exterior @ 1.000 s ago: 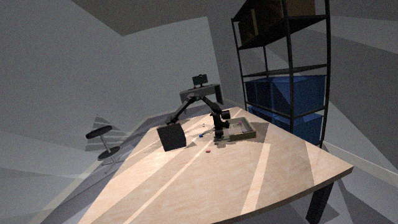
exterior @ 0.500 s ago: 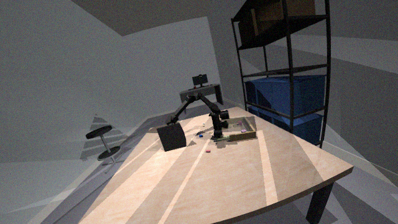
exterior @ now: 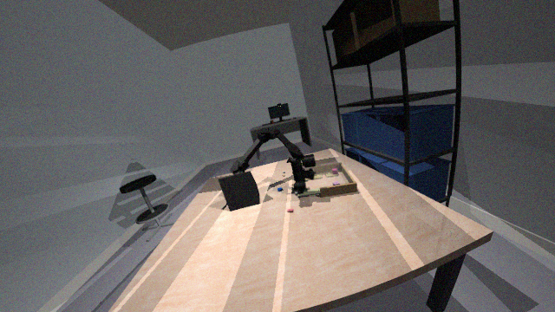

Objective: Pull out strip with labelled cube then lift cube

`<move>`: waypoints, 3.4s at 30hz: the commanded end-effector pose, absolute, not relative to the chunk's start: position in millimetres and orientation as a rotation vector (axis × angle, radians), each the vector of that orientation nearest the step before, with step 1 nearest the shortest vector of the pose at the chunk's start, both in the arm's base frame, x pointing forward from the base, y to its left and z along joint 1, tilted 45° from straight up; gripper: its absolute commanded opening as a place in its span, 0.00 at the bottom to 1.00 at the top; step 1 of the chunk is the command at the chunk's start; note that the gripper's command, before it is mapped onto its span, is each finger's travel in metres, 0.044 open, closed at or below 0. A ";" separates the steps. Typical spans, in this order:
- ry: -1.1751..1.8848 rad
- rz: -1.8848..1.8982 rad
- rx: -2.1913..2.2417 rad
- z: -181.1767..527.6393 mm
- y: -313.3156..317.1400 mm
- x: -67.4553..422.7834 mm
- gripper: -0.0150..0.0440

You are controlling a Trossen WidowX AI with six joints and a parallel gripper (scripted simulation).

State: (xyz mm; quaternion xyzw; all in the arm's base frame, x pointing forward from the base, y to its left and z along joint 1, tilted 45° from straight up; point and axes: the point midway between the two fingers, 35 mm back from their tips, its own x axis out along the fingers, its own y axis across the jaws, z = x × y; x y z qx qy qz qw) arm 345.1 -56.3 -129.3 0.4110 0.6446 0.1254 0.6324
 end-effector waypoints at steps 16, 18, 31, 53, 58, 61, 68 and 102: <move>1.486 0.294 0.943 -127.1 -42.4 313.9 0.25; 1.486 0.294 0.943 -126.6 -41.4 311.2 0.25; 1.487 0.293 0.944 -123.4 -34.3 292.3 0.25; 1.489 0.293 0.945 -118.1 -22.9 261.4 0.25; 1.489 0.293 0.945 -116.9 -20.4 254.7 0.25; 1.489 0.293 0.945 -116.2 -18.9 250.6 0.25; 1.490 0.293 0.946 -114.5 -15.3 241.0 0.25; 1.492 0.293 0.947 -107.5 -0.9 201.8 0.25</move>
